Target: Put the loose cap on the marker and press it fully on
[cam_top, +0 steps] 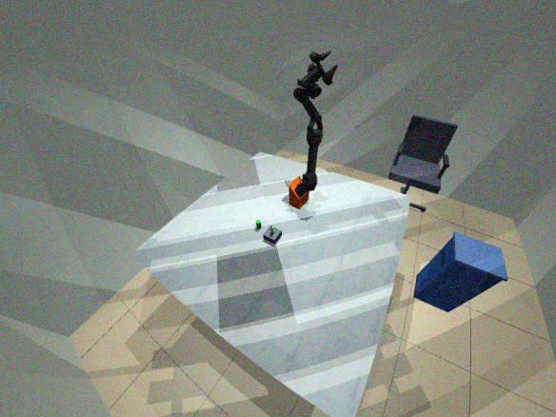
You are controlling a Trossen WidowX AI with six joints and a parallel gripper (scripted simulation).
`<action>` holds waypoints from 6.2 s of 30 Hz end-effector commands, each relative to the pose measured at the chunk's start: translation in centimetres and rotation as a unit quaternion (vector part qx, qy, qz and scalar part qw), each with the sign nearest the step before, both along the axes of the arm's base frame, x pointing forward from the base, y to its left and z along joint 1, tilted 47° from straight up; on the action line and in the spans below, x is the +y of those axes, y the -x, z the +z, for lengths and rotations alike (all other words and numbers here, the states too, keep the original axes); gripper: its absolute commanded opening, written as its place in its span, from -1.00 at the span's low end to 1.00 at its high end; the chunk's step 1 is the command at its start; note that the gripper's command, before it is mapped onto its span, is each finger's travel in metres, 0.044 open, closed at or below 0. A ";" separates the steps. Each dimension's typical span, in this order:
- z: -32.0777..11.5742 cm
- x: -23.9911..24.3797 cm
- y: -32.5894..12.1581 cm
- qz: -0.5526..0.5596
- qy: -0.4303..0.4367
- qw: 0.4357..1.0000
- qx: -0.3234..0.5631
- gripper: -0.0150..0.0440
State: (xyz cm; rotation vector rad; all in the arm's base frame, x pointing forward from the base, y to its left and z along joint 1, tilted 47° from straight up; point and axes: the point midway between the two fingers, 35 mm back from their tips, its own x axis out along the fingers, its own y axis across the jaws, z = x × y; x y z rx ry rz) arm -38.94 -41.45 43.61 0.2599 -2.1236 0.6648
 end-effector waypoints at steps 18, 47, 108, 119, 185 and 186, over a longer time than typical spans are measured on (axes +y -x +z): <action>-9.7 -18.9 -12.1 -0.090 -0.536 0.838 0.042 0.33; -32.8 -23.5 -45.3 -0.134 -0.692 0.214 0.676 0.33; -50.1 30.7 -68.2 0.066 0.573 0.046 0.816 0.33; -51.4 32.0 -68.5 0.066 0.572 0.046 0.816 0.33; -46.5 30.8 -68.6 0.066 0.572 0.046 0.816 -0.49; -46.1 30.9 -68.7 0.066 0.572 0.046 0.816 -0.49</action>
